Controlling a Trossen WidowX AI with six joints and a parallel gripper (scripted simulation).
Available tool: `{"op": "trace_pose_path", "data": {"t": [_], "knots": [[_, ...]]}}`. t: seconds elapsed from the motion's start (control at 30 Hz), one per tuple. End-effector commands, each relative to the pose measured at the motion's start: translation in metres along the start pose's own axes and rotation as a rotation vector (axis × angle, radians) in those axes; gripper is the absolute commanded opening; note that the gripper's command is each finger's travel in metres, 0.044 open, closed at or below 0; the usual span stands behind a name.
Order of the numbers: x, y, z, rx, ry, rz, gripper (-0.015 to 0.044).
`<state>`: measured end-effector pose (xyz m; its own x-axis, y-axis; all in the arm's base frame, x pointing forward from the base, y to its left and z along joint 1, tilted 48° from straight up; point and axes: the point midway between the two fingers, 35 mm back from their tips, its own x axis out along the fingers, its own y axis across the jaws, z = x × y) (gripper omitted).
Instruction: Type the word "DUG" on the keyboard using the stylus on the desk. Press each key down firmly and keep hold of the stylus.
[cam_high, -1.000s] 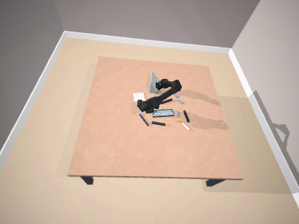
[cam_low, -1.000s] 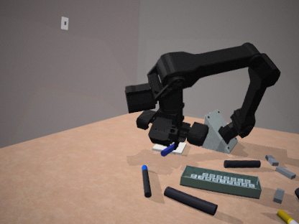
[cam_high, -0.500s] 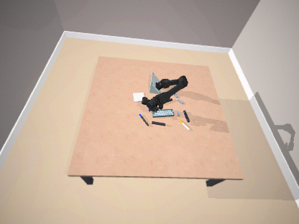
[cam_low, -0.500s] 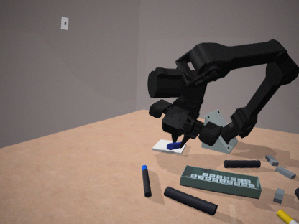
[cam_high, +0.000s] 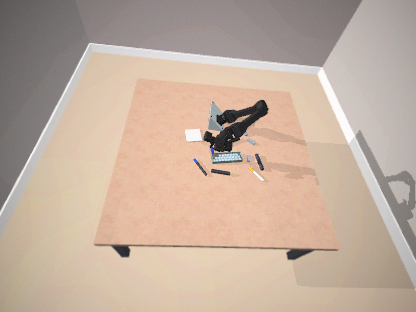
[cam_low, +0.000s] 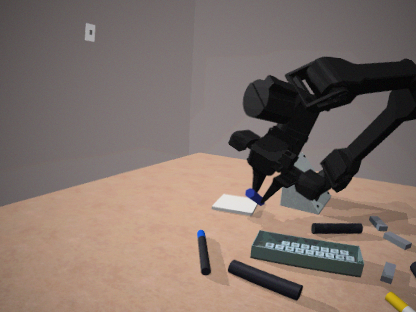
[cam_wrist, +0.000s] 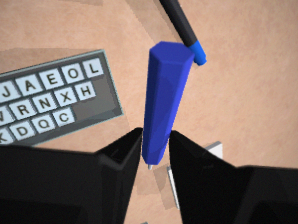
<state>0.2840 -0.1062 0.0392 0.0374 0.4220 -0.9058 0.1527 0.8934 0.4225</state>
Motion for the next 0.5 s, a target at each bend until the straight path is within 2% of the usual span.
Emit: {"op": "trace_pose_path", "data": {"t": [0.0,0.47], "knots": [[-0.005,0.007,-0.003,0.042,-0.064,-0.015,0.0000],[-0.023,0.025,-0.011,0.148,-0.274,-0.040,0.0000]]}}
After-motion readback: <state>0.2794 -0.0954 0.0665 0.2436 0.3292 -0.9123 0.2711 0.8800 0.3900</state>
